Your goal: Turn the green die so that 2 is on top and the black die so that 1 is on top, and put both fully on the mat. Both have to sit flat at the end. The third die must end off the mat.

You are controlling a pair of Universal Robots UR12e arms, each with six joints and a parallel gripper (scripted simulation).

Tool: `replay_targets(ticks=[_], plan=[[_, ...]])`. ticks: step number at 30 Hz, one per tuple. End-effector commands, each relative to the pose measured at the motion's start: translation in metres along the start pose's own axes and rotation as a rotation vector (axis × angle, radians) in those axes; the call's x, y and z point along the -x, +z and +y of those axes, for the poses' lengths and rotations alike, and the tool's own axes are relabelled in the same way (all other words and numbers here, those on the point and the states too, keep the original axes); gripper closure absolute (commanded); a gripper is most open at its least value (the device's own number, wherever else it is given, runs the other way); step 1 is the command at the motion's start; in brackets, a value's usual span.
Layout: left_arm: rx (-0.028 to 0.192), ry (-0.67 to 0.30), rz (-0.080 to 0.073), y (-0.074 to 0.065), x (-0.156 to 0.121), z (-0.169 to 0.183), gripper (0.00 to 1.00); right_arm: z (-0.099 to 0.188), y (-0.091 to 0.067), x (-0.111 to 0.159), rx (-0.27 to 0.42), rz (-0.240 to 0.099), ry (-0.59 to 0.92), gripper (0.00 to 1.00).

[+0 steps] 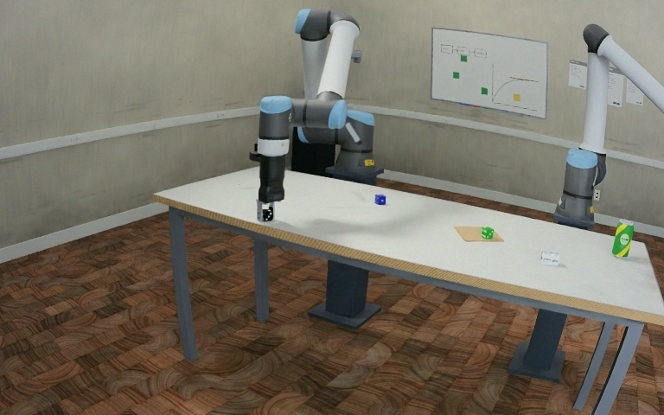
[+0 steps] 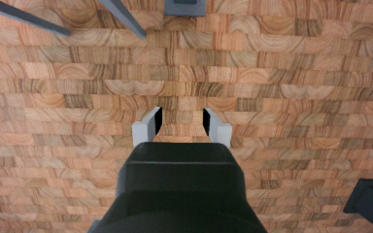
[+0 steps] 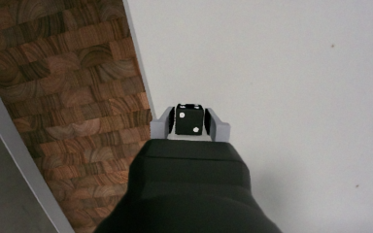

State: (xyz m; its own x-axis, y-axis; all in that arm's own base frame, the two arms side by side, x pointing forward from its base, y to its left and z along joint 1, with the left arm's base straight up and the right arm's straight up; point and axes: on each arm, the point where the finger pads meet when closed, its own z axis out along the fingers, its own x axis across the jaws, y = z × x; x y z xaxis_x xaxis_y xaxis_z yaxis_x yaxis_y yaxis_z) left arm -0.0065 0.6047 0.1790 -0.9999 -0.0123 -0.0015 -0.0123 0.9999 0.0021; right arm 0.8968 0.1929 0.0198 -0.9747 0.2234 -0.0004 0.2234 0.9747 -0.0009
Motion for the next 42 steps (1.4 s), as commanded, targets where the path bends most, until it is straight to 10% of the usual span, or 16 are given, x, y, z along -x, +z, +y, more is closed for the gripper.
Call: replay_targets(ticks=[1, 34, 42], plan=[[-0.002, -0.002, 0.001, 0.002, -0.002, -0.001, 0.00, -0.001, 0.000, 0.000, 0.001, 0.000, 0.000, 0.43], [-0.002, -0.002, 0.001, 0.002, -0.002, -0.001, 0.00, -0.001, 0.000, 0.000, 0.001, 0.000, 0.000, 0.43], [-0.002, -0.002, 0.001, 0.002, -0.002, -0.001, 0.00, -0.001, -0.027, 0.000, 0.001, 0.000, 0.000, 0.43]])
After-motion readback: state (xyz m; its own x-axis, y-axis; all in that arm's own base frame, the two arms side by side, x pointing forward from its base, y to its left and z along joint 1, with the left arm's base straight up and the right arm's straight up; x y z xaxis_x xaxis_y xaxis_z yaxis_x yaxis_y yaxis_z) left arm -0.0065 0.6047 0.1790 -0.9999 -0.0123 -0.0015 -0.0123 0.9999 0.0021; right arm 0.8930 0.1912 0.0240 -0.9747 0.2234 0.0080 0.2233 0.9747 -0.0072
